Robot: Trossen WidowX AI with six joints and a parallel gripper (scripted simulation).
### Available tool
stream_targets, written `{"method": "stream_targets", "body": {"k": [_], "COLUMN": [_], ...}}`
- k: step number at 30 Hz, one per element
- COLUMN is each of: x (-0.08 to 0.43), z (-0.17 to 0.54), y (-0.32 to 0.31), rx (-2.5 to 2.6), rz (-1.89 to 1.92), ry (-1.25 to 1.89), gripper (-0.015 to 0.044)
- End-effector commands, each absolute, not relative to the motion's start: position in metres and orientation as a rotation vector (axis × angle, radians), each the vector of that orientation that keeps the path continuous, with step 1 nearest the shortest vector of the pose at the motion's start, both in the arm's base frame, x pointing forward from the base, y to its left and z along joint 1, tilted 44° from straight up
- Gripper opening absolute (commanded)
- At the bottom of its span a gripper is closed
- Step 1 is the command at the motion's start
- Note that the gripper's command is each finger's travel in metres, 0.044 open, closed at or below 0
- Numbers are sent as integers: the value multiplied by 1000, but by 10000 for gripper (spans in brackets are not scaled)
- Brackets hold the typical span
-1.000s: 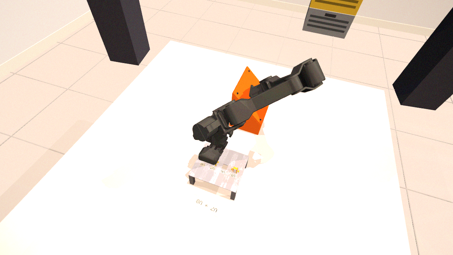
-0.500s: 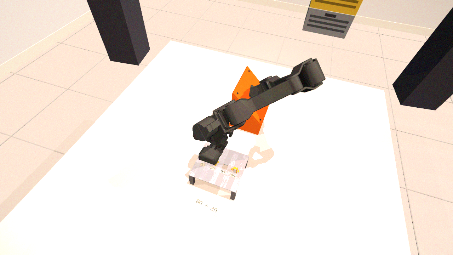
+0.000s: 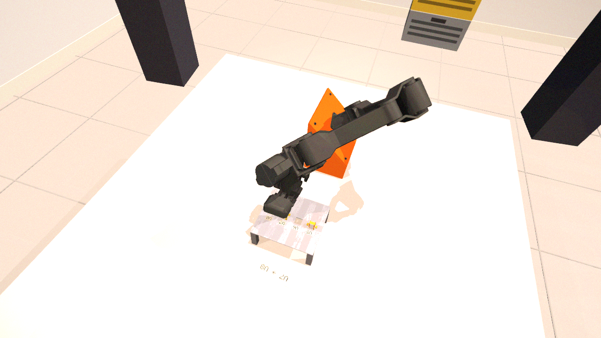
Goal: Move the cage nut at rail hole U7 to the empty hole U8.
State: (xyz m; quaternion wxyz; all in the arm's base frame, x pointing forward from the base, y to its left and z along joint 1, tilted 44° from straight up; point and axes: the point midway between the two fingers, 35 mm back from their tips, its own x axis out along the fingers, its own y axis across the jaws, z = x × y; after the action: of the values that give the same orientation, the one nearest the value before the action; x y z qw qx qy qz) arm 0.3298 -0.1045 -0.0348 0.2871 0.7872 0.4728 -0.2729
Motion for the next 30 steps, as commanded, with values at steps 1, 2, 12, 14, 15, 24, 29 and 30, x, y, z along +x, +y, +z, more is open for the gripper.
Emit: {"method": "stream_targets", "body": {"k": [1, 2, 12, 14, 15, 24, 29, 30], "x": [330, 330, 330, 330, 330, 330, 330, 330], "z": [-34, -34, -33, -33, -33, -33, -33, -33], "y": [-105, -105, -105, -105, -105, -106, -106, -106], "rx": [2099, 2099, 2099, 2099, 2099, 2099, 2096, 2096], "rz": [-724, -724, -724, -724, -724, -725, -727, -727], "ry": [1264, 1264, 1264, 1264, 1264, 1265, 1271, 1272], "gripper": [28, 28, 28, 28, 28, 28, 28, 28]}}
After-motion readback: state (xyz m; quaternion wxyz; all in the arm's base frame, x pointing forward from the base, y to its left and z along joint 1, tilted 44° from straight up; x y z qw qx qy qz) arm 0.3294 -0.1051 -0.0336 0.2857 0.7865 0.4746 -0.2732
